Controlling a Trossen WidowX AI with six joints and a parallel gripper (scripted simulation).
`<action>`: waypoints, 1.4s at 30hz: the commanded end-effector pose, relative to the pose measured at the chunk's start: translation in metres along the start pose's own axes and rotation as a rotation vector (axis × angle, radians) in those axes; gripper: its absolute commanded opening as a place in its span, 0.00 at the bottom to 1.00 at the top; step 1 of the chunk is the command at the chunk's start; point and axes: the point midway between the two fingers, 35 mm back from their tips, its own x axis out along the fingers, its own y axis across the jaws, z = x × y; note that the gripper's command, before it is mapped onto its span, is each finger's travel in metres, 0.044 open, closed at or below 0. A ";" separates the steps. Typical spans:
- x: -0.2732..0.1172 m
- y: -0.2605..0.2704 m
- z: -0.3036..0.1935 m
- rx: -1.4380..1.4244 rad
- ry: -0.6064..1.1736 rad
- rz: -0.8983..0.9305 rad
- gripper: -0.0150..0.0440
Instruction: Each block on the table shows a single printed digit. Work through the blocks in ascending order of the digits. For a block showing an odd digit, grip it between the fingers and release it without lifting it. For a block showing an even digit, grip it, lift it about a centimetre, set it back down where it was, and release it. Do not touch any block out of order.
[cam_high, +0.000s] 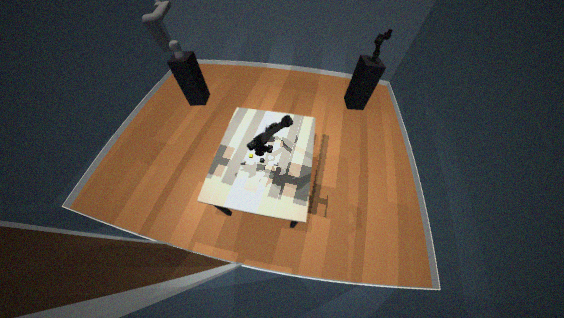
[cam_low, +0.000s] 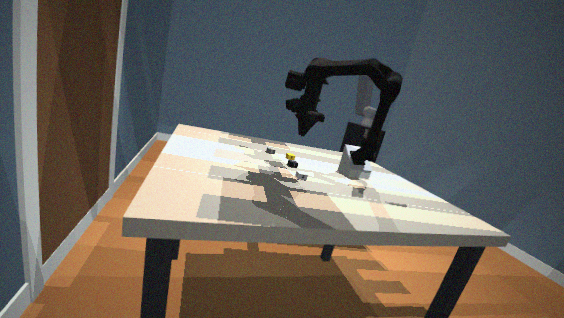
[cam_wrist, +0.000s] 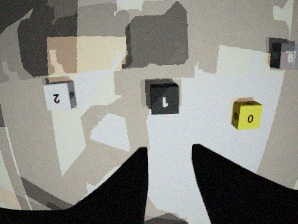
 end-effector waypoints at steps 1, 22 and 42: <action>0.013 0.003 0.000 0.010 0.004 0.008 0.55; 0.099 0.005 -0.002 0.009 0.004 0.012 0.93; 0.119 0.006 -0.002 0.009 0.004 0.013 0.67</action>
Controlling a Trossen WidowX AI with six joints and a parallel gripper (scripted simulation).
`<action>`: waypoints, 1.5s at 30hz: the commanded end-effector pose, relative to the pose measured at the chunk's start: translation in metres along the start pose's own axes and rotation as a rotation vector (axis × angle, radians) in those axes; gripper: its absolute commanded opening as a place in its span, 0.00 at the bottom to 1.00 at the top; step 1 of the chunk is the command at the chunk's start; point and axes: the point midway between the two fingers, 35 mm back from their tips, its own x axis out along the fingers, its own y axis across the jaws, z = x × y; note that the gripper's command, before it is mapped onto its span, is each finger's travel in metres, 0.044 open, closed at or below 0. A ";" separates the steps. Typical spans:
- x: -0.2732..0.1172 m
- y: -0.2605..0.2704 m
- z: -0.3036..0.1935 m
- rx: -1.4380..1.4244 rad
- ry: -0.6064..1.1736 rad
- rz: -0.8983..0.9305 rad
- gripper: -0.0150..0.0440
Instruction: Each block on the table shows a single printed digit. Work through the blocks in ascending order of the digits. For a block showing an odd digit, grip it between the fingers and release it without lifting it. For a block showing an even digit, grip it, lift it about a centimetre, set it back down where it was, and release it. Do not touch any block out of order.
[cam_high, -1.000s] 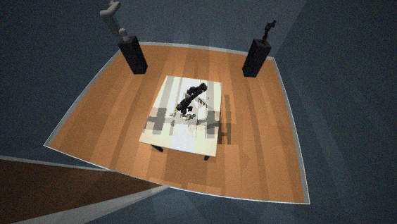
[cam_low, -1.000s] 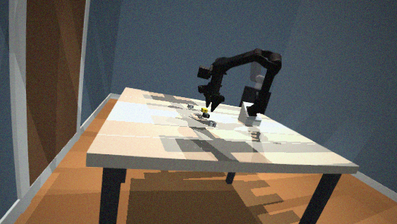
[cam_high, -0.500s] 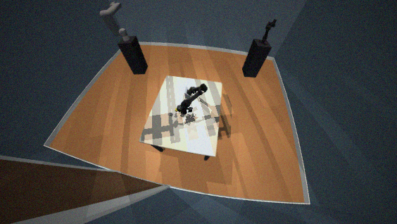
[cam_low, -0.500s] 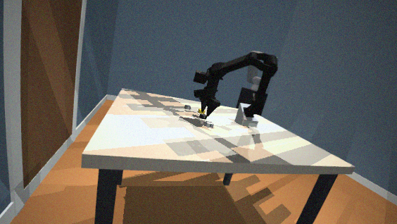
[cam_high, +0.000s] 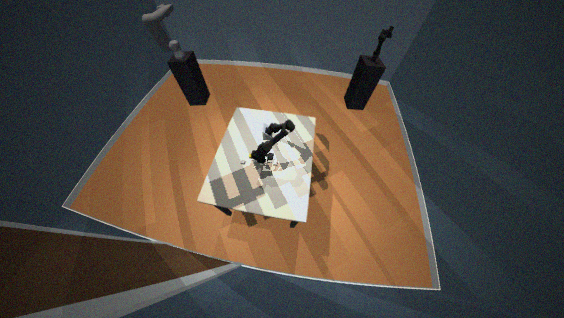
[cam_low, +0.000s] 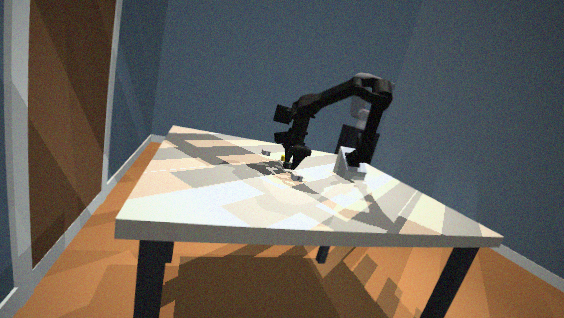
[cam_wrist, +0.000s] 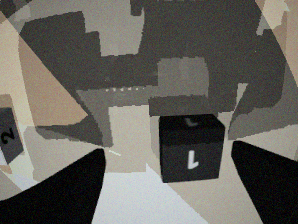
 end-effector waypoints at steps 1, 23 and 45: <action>0.002 0.000 0.000 0.006 0.001 0.004 0.62; 0.002 0.000 0.000 0.006 0.001 0.004 0.46; 0.002 0.000 0.000 0.006 0.001 0.004 0.68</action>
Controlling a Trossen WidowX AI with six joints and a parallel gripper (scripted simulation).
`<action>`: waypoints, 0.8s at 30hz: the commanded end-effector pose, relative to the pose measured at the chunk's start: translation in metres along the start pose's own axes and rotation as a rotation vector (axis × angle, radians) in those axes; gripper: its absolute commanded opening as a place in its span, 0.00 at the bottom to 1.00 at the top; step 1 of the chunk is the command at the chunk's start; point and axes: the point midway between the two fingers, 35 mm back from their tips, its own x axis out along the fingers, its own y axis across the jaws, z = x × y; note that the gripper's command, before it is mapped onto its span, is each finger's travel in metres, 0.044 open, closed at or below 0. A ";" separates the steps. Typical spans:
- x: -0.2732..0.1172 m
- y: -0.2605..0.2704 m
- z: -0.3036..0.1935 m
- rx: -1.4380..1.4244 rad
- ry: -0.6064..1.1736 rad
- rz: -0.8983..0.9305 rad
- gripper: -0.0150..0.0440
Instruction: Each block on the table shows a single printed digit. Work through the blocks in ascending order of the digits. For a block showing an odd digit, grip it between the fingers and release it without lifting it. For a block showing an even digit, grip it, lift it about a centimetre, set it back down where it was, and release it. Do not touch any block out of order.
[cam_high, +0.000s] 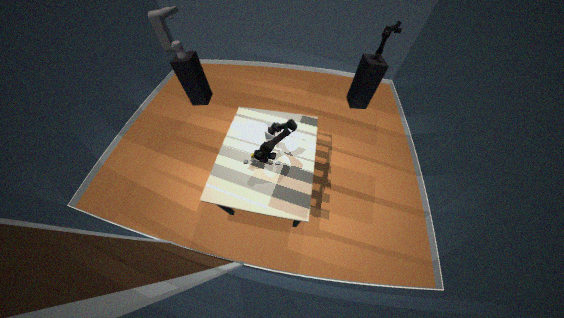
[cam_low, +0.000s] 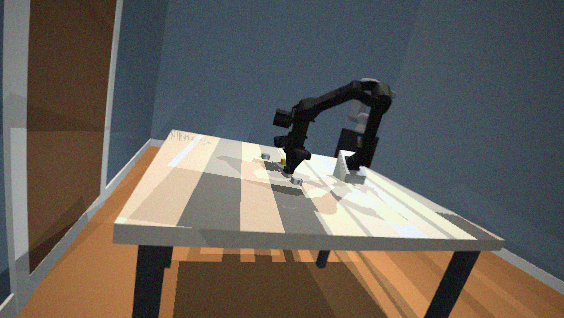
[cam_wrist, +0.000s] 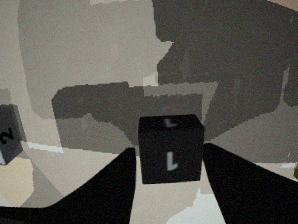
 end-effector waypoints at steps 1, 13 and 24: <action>0.001 0.000 0.000 0.004 0.000 0.002 0.72; -0.036 0.000 0.000 0.004 0.000 0.001 0.93; -0.117 -0.001 0.000 0.005 0.000 -0.002 0.58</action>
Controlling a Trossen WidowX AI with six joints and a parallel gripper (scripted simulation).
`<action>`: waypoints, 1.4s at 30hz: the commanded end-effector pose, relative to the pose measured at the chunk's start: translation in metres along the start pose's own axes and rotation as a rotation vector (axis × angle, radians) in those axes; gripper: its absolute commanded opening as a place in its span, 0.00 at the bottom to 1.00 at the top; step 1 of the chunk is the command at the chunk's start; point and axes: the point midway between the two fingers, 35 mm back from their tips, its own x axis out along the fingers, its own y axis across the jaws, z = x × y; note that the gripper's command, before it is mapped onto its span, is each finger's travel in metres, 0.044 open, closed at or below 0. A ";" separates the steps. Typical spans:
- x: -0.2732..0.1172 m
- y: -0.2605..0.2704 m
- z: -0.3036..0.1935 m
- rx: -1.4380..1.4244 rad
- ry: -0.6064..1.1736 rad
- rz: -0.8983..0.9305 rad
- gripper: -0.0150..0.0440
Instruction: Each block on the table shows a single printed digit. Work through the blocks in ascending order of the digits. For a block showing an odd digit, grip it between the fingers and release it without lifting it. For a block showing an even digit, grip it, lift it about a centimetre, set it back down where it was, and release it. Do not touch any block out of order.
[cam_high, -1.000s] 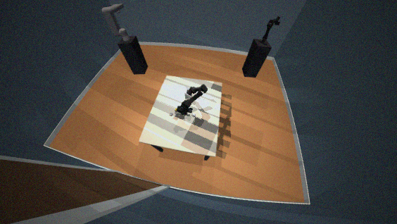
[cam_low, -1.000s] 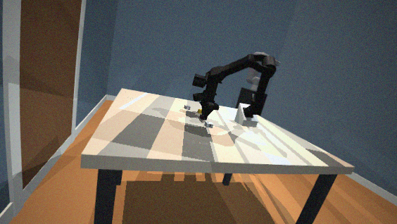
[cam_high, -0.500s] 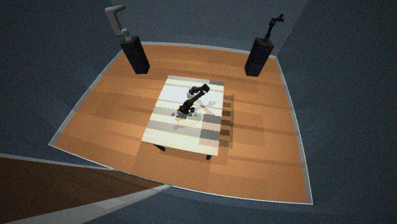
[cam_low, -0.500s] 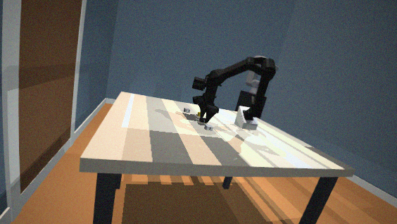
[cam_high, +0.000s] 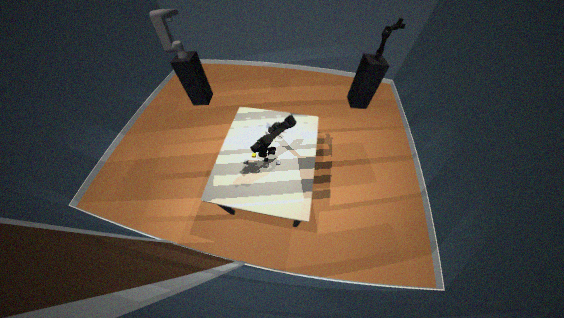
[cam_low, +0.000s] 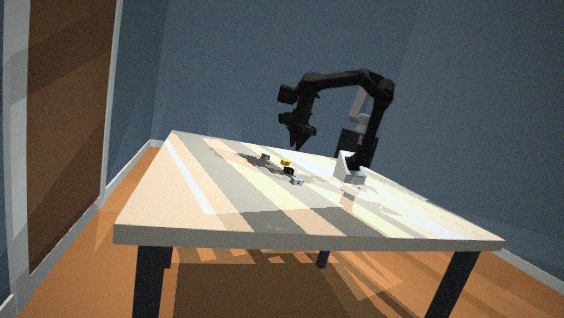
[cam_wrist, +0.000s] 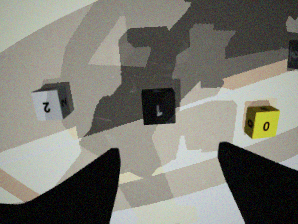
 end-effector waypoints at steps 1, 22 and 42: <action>-0.027 0.002 -0.003 -0.008 -0.002 -0.004 0.53; -0.027 0.109 0.014 -0.009 -0.002 0.001 0.46; 0.059 0.110 0.015 -0.010 -0.003 0.004 0.93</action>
